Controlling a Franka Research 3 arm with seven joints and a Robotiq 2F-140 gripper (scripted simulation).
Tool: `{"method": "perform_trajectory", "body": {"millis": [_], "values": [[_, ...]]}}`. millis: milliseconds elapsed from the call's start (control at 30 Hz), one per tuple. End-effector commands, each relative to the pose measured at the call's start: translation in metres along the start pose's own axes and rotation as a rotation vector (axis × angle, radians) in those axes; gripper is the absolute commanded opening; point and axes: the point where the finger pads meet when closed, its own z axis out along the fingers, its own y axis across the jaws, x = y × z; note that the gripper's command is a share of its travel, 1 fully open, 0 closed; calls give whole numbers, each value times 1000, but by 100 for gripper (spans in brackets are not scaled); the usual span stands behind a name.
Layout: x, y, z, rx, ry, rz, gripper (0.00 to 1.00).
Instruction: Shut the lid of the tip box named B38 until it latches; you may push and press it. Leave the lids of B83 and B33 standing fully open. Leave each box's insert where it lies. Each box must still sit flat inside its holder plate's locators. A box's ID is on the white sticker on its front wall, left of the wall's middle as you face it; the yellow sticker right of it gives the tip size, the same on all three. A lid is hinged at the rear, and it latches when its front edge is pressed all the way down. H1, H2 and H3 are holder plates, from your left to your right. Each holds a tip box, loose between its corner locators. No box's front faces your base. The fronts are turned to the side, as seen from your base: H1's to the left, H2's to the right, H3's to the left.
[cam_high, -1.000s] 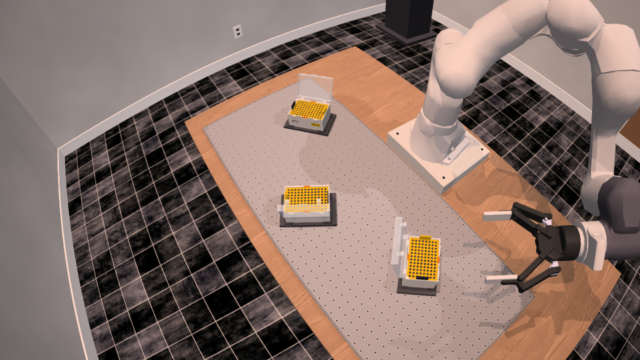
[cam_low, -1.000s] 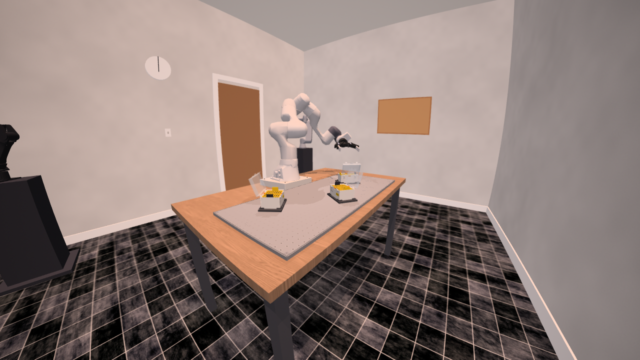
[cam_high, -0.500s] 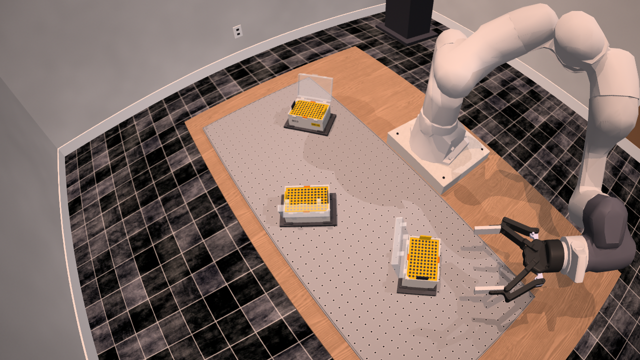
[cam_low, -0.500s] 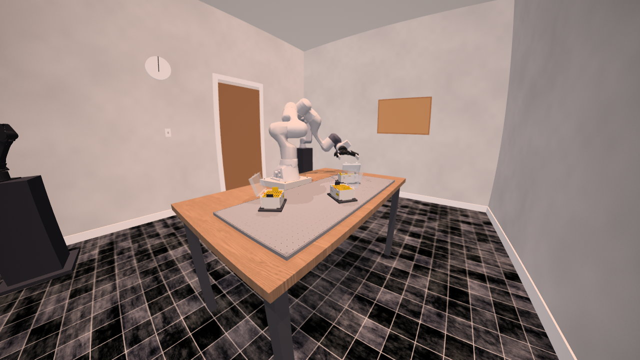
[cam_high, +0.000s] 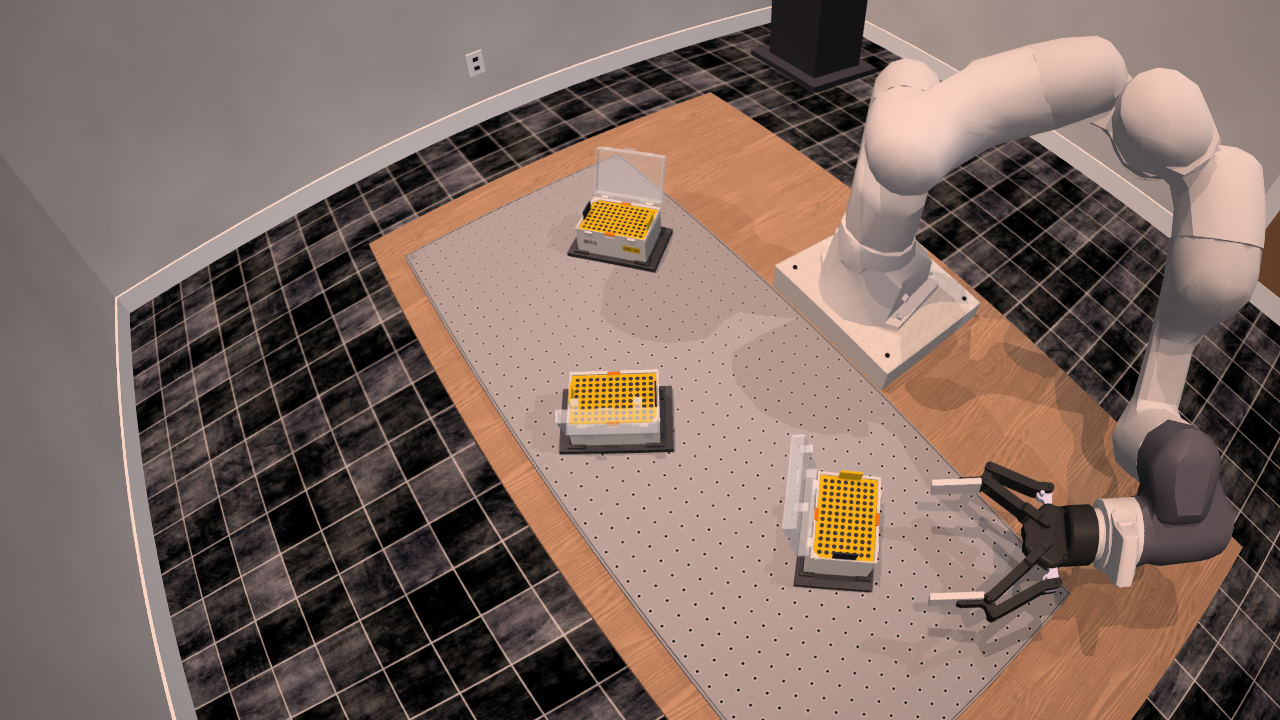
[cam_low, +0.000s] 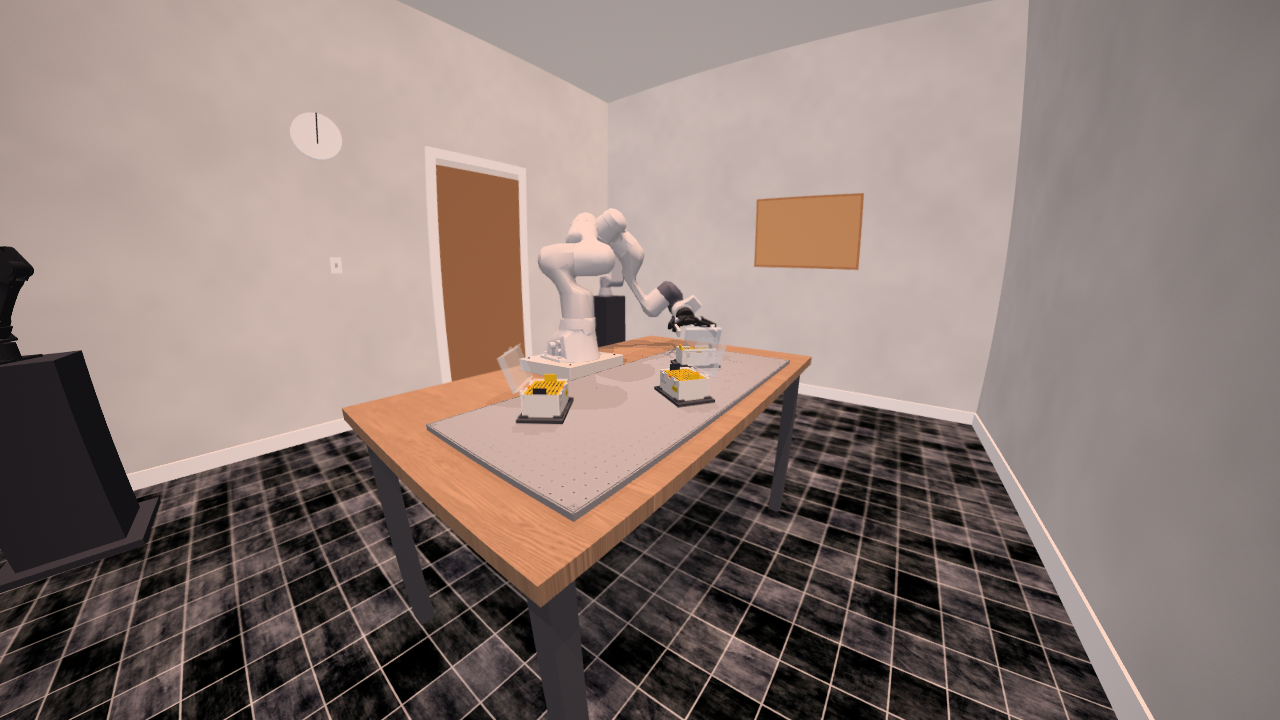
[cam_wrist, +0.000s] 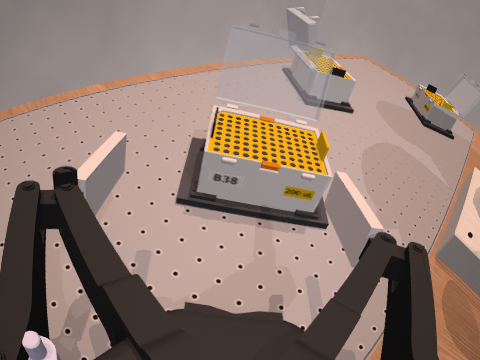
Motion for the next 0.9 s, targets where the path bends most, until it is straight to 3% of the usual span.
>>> {"method": "perform_trajectory", "body": {"millis": [0,200,867], "values": [[-19,-2,2,4,-13,21,100],[-48,-2,10,4,-13,21,100],[-48,-2,10,4,-13,21,100]]}}
